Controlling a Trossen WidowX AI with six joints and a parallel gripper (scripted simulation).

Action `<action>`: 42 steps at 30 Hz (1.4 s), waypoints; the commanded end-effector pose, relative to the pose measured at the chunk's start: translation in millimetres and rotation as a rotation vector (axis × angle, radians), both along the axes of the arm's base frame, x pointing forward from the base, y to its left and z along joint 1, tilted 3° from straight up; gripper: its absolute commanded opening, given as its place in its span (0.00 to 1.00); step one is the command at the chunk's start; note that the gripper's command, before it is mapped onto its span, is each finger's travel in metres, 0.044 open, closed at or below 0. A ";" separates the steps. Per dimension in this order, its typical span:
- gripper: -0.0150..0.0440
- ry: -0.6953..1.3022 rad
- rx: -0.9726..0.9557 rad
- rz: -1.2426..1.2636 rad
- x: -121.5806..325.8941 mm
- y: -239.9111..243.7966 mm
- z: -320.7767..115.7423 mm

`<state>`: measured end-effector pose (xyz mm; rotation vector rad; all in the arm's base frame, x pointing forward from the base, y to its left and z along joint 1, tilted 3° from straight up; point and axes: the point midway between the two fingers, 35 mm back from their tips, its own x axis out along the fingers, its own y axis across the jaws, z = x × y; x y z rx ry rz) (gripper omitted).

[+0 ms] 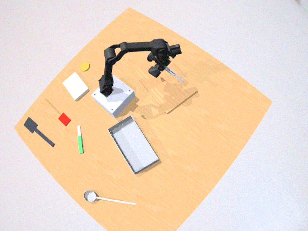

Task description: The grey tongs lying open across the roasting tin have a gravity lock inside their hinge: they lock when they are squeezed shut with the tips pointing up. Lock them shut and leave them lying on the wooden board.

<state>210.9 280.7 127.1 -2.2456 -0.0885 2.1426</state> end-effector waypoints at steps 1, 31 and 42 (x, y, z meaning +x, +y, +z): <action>0.00 0.006 0.002 0.003 -0.2 0.7 -2.1; 0.00 0.005 -0.001 0.005 4.8 7.8 -50.6; 0.00 0.005 -0.002 0.006 5.4 8.8 -68.9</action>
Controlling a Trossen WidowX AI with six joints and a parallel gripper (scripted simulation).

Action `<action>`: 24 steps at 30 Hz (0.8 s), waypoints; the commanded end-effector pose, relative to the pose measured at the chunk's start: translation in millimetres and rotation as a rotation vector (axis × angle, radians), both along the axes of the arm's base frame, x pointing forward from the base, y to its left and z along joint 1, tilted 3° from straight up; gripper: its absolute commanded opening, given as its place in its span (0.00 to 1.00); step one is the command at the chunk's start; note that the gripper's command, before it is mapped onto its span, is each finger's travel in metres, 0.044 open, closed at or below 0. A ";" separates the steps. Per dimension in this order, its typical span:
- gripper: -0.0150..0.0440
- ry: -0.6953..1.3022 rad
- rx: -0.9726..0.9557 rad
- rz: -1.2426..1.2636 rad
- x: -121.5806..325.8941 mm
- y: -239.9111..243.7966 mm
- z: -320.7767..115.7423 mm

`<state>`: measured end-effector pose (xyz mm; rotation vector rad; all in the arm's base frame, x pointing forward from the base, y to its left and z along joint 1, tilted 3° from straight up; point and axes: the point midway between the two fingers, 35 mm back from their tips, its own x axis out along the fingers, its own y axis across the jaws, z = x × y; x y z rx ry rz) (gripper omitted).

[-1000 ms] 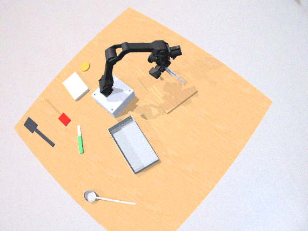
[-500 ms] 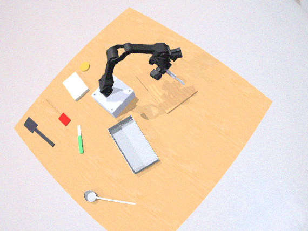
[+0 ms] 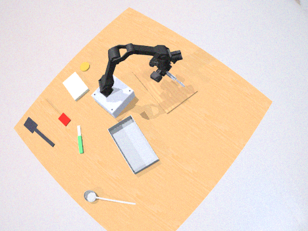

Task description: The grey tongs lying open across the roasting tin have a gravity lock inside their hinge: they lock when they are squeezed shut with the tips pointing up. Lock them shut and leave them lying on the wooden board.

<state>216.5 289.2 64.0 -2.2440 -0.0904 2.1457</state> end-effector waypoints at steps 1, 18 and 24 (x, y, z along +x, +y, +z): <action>0.00 0.002 -0.002 0.004 -0.2 0.3 -7.5; 0.00 0.002 -0.004 0.005 -0.7 -0.1 -35.5; 0.00 0.002 -0.005 0.005 -1.3 -0.7 -45.3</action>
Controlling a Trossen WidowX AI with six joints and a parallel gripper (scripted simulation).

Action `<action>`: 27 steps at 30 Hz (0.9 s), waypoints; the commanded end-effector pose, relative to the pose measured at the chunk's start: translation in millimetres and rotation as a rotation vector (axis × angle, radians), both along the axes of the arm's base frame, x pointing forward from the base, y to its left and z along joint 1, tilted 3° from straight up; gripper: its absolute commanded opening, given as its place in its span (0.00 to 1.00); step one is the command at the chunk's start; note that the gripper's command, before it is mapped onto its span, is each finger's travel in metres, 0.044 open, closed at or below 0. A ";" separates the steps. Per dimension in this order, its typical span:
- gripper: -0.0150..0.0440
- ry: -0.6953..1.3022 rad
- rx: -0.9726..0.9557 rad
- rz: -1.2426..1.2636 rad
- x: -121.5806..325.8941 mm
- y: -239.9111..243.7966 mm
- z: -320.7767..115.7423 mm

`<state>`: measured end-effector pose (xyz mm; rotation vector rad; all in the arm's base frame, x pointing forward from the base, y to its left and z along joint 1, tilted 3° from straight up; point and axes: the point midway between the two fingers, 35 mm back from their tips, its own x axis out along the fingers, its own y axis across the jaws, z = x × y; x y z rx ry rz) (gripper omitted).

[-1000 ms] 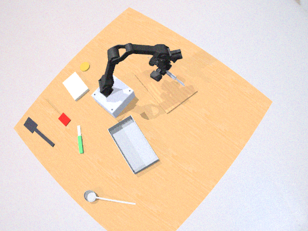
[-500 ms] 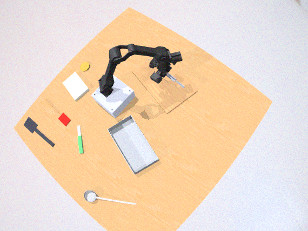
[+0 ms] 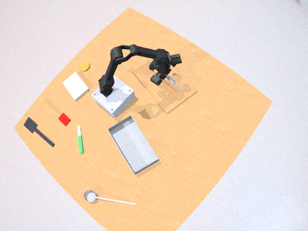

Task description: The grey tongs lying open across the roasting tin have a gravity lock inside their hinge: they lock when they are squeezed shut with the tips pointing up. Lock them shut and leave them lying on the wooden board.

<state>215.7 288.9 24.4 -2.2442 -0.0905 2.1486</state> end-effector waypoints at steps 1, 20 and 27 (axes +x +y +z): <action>0.00 0.001 -0.003 0.004 -0.6 -0.7 -7.3; 0.53 0.003 -0.003 0.000 -1.0 -1.1 -9.9; 0.85 0.003 -0.003 0.000 -1.0 -1.1 -9.9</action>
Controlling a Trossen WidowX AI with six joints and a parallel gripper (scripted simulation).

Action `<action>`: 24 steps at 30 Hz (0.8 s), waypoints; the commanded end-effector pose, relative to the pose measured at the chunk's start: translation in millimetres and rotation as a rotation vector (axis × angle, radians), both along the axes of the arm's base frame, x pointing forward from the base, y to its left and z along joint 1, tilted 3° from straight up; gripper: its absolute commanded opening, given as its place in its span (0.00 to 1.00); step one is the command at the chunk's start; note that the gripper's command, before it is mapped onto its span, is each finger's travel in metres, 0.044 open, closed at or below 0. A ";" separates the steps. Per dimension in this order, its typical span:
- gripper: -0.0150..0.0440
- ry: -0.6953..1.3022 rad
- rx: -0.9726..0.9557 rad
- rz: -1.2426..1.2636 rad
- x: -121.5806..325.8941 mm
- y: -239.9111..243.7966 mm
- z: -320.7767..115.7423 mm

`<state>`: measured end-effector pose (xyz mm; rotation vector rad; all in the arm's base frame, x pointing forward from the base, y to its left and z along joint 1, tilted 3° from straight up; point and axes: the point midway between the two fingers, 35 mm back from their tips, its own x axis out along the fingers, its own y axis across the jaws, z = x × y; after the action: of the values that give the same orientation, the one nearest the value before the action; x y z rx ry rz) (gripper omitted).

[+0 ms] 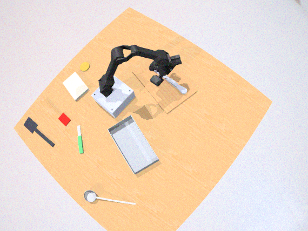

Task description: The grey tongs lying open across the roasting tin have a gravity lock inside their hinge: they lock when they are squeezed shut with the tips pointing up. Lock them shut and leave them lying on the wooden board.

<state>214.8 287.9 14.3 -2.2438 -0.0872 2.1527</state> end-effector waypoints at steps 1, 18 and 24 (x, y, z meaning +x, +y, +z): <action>0.89 0.001 0.000 0.000 -0.1 -0.1 0.2; 1.00 0.008 -0.002 0.002 -120.3 -25.9 86.0; 1.00 0.011 -0.002 0.004 -149.8 -45.3 103.9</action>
<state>71.0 252.2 117.0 -2.2294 -0.1242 2.1664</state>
